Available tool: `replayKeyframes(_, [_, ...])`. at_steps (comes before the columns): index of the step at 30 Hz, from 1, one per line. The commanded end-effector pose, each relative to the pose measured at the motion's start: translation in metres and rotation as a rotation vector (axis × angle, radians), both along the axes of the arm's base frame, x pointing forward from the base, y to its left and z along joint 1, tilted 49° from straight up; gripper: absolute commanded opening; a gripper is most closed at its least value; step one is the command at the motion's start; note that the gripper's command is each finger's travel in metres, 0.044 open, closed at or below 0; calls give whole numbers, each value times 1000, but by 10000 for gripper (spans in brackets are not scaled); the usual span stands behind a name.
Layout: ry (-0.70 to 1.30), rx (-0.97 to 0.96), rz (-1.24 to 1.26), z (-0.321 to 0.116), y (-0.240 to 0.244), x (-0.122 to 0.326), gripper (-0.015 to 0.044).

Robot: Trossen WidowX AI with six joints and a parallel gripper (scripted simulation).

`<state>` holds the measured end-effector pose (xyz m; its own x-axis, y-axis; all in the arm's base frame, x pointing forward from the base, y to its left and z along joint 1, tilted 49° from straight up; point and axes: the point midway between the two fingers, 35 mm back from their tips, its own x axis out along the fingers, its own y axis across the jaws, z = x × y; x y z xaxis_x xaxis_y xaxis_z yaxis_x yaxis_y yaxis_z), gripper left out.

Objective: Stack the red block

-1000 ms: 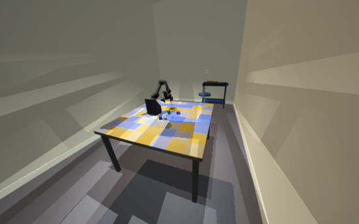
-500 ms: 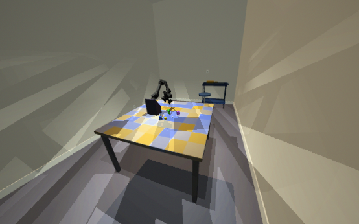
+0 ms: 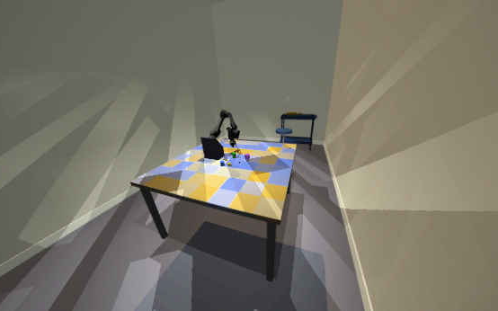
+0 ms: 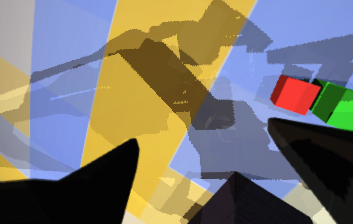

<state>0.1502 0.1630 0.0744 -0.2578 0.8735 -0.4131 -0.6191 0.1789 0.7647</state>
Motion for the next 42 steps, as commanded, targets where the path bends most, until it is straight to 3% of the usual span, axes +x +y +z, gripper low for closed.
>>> replayKeyframes(1, [151, -77, -81, -6, -1, 3, 440])
replayKeyframes(24, [932, -415, -619, -29, -5, 22, 440])
replayKeyframes(42, [1527, -545, -1124, -44, -9, 42, 440])
